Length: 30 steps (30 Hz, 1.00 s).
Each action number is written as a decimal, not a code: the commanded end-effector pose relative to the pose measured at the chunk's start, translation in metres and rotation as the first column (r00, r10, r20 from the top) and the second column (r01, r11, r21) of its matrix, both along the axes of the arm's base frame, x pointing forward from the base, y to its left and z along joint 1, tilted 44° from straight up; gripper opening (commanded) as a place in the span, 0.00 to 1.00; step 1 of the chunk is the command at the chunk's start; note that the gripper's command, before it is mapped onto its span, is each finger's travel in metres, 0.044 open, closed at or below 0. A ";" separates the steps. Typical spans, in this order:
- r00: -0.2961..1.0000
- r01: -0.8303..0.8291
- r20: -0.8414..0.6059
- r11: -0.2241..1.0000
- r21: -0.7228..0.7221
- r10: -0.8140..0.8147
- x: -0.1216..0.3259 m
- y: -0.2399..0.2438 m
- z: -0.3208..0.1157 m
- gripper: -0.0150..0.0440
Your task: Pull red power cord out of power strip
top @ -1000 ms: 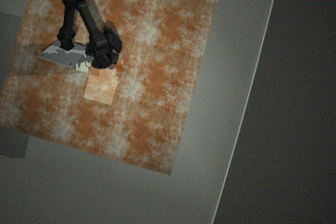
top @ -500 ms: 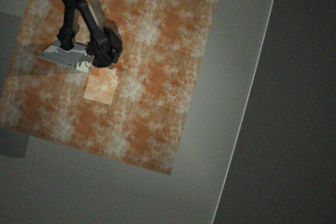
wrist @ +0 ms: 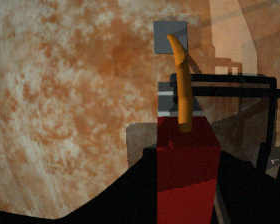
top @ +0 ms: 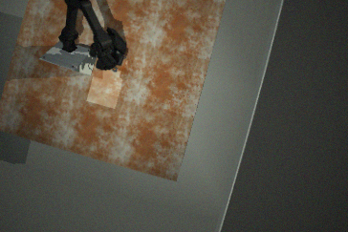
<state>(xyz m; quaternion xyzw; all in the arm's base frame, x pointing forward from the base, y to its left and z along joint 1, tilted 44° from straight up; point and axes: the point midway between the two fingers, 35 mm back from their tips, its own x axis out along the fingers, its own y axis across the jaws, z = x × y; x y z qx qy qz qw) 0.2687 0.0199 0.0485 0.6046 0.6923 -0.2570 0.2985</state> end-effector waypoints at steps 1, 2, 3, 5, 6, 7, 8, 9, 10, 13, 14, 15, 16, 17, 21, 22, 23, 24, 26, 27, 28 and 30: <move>1.000 0.000 0.002 1.000 0.000 0.000 0.000 0.000 0.000 0.28; 1.000 0.000 0.002 1.000 0.000 0.000 0.000 0.000 0.000 0.27; 1.000 0.000 0.002 1.000 0.000 0.000 0.000 0.000 0.000 0.26; 1.000 0.000 0.002 1.000 0.000 0.000 0.001 -0.001 0.000 0.25; 1.000 0.000 0.002 1.000 0.000 0.000 0.001 -0.001 -0.001 0.25; 1.000 0.000 0.002 1.000 0.000 0.000 0.001 -0.002 -0.001 0.25; 1.000 0.000 0.002 1.000 0.000 0.000 0.001 -0.003 -0.002 0.25; 1.000 0.000 0.002 1.000 0.000 0.000 0.002 -0.004 -0.003 0.25; 1.000 0.000 0.002 1.000 -0.001 0.000 0.002 -0.005 -0.004 0.25; 1.000 0.000 0.002 1.000 -0.001 0.000 0.003 -0.009 -0.008 0.25; 1.000 0.001 0.002 1.000 -0.001 -0.001 0.003 -0.010 -0.009 0.25; 1.000 0.001 0.002 1.000 -0.002 -0.001 0.004 -0.011 -0.010 0.25; 1.000 0.001 0.002 1.000 -0.002 -0.001 0.004 -0.012 -0.011 0.25; 1.000 0.001 0.002 1.000 -0.002 -0.001 0.004 -0.014 -0.012 0.25; 1.000 0.001 0.002 1.000 -0.002 -0.001 0.005 -0.019 -0.016 0.25; 1.000 0.001 0.002 1.000 -0.003 -0.001 0.005 -0.020 -0.017 0.25; 1.000 0.001 0.002 1.000 -0.003 -0.001 0.006 -0.021 -0.018 0.25; 1.000 0.001 0.001 1.000 -0.003 -0.001 0.006 -0.022 -0.019 0.25; 1.000 0.001 0.001 1.000 -0.003 -0.001 0.006 -0.025 -0.022 0.25; 1.000 0.001 0.001 1.000 -0.003 -0.001 0.006 -0.026 -0.023 0.25; 1.000 0.001 0.001 1.000 -0.003 -0.001 0.006 -0.028 -0.024 0.25; 1.000 0.002 0.001 1.000 -0.003 -0.002 0.007 -0.030 -0.025 0.25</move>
